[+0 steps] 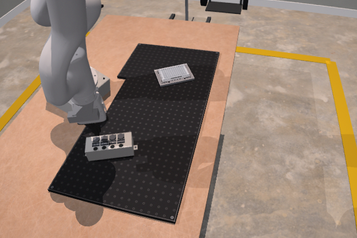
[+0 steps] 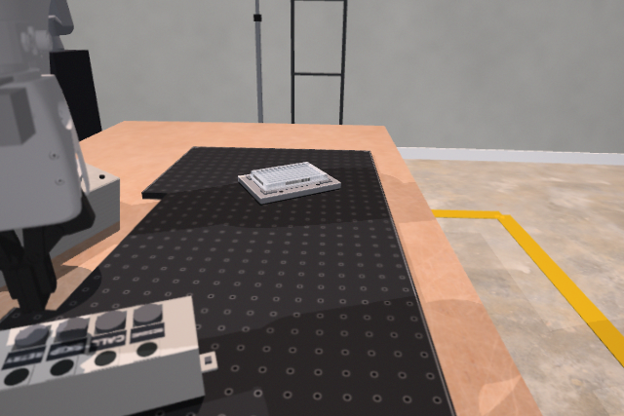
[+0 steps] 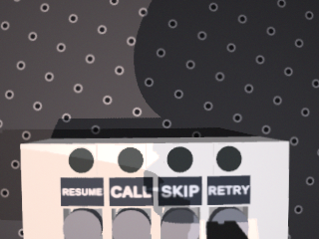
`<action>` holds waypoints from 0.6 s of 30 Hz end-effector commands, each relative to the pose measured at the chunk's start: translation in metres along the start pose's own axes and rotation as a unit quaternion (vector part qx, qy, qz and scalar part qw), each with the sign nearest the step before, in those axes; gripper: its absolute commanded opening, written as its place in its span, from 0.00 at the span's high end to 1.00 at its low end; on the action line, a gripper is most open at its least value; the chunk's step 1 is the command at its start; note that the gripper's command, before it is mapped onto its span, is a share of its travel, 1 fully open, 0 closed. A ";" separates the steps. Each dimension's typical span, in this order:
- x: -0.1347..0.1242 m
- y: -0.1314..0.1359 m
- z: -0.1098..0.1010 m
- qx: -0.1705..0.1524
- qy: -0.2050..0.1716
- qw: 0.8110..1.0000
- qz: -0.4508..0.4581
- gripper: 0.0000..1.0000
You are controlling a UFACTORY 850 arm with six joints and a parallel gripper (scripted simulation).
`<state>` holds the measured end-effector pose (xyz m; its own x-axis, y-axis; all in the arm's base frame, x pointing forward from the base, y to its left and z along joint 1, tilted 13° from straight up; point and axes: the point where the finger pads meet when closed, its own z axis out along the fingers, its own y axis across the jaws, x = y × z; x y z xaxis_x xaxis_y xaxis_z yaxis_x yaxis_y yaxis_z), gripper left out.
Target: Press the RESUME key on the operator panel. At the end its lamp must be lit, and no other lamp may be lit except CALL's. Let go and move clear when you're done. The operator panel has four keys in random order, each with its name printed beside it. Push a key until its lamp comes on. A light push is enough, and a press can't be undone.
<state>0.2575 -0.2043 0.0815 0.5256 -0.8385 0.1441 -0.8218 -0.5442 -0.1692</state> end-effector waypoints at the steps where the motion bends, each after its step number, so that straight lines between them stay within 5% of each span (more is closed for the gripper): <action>1: 0.001 0.000 0.000 0.000 0.001 1.000 0.000 1.00; 8: 0.001 0.000 0.000 0.000 0.001 1.000 0.000 1.00; 18: -0.001 -0.047 -0.018 0.000 0.001 1.000 0.000 1.00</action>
<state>0.2751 -0.1901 0.0938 0.5243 -0.8372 0.1557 -0.8211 -0.5455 -0.1680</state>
